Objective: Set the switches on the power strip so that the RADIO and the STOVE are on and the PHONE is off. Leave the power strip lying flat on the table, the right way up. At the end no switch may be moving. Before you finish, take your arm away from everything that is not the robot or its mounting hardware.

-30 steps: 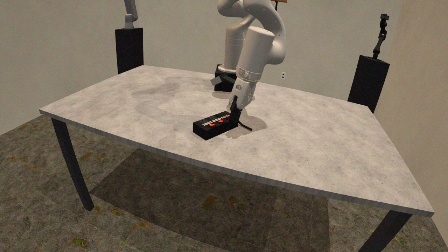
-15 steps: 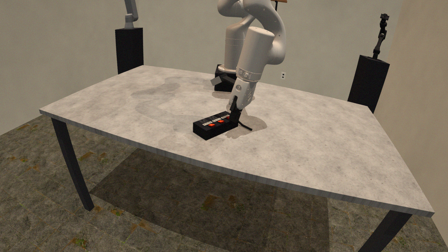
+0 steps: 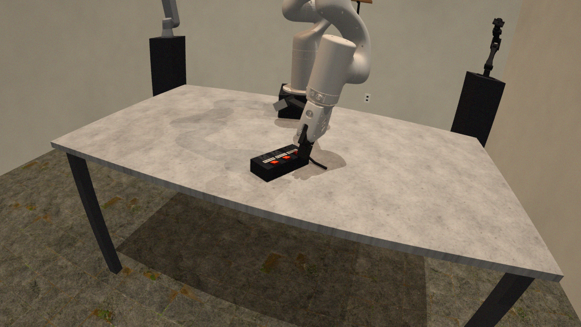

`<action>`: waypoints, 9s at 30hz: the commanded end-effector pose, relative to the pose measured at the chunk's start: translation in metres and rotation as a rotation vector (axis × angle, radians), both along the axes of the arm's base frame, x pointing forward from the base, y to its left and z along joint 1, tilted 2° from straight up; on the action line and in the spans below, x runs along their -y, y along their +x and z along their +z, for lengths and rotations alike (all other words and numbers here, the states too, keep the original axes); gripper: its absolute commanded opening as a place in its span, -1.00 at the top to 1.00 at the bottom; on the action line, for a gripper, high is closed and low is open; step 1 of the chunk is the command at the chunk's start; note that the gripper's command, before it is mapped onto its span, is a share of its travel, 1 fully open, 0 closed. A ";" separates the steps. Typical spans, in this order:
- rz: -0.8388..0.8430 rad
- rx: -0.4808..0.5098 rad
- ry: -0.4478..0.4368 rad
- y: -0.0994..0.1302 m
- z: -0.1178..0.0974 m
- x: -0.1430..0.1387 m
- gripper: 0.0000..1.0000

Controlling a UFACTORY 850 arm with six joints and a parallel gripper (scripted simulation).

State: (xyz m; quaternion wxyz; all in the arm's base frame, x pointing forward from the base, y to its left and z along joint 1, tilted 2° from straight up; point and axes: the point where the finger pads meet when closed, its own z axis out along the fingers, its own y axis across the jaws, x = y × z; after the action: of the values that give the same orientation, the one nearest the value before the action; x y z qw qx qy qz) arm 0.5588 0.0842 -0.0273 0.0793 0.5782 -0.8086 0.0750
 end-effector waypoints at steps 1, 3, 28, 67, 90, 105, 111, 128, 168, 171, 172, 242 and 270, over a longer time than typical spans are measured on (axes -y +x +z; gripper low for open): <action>0.000 0.002 0.000 0.001 0.001 0.000 1.00; 0.000 0.002 0.000 0.001 0.001 0.000 1.00; 0.000 0.002 0.000 0.001 0.001 0.000 1.00; 0.000 0.004 -0.003 0.003 0.050 -0.002 1.00; 0.000 0.004 -0.003 0.003 0.050 -0.002 1.00; 0.000 0.004 -0.003 0.003 0.050 -0.002 -1.00; 0.000 0.004 -0.003 0.003 0.050 -0.002 -1.00; 0.000 0.004 -0.003 0.003 0.050 -0.002 -1.00; 0.131 -0.095 -0.358 -0.015 0.069 0.036 -1.00; 0.131 -0.095 -0.358 -0.015 0.069 0.036 -1.00; 0.131 -0.095 -0.358 -0.015 0.069 0.036 -1.00; -1.358 0.208 0.127 -0.016 0.103 0.034 -1.00; -1.137 0.183 0.140 -0.011 0.098 0.037 -1.00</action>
State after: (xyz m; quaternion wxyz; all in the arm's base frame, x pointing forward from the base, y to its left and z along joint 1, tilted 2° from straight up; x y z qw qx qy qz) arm 0.5448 0.0483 0.0722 -0.0022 -0.0038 -0.9998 0.0193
